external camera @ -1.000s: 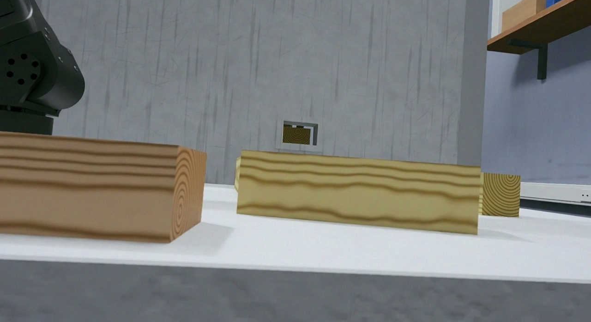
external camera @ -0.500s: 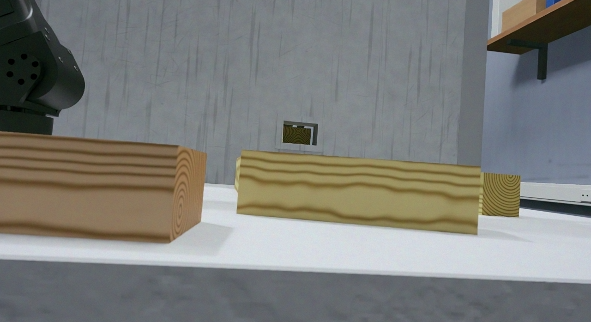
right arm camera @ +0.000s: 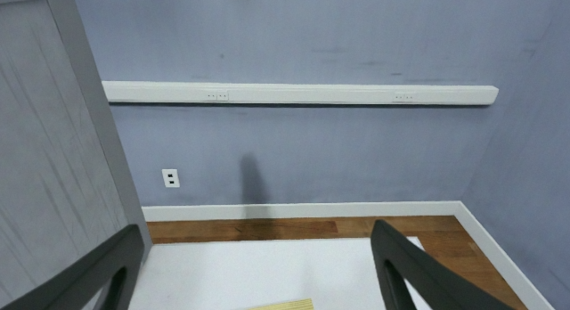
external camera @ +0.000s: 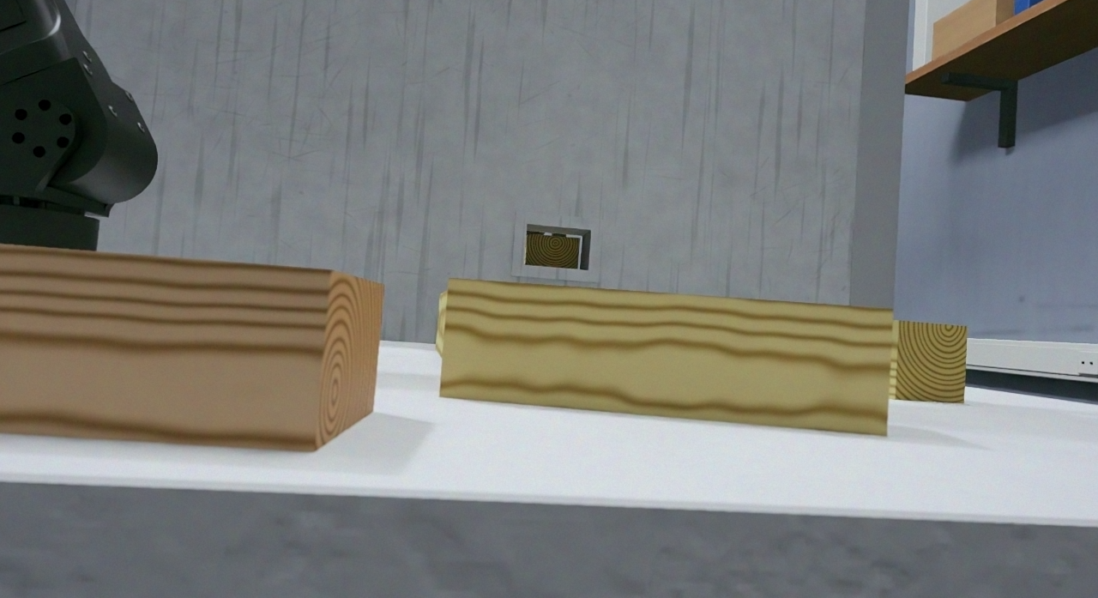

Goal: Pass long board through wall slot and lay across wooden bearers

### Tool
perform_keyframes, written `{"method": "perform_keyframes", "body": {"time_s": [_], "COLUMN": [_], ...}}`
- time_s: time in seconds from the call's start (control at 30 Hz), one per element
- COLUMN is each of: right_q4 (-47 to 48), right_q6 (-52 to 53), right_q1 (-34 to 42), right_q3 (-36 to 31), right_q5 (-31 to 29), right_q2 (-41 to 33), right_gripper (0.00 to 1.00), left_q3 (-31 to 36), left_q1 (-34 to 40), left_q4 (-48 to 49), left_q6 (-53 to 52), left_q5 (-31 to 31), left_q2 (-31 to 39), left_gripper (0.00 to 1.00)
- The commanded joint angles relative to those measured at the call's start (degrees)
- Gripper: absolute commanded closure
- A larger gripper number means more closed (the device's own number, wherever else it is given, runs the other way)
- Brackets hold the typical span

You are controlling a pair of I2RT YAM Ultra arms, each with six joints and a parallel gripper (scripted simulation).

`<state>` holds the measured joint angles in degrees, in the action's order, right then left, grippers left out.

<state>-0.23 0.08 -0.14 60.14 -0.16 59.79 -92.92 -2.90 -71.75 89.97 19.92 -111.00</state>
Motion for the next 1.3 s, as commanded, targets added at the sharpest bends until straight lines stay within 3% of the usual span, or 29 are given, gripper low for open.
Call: {"method": "perform_keyframes", "body": {"time_s": [0.0,1.27], "right_q4": [-0.9,-0.9], "right_q6": [0.0,0.0], "right_q1": [0.7,0.7], "right_q3": [0.1,0.1], "right_q5": [0.2,0.2], "right_q2": [-0.6,-0.6], "right_gripper": [0.0,0.0], "left_q3": [-1.2,-0.9], "left_q1": [0.7,4.2], "left_q4": [-0.7,2.1], "left_q6": [0.7,4.5], "left_q5": [2.5,2.5], "left_q2": [2.9,3.2], "left_gripper": [1.0,1.0]}}
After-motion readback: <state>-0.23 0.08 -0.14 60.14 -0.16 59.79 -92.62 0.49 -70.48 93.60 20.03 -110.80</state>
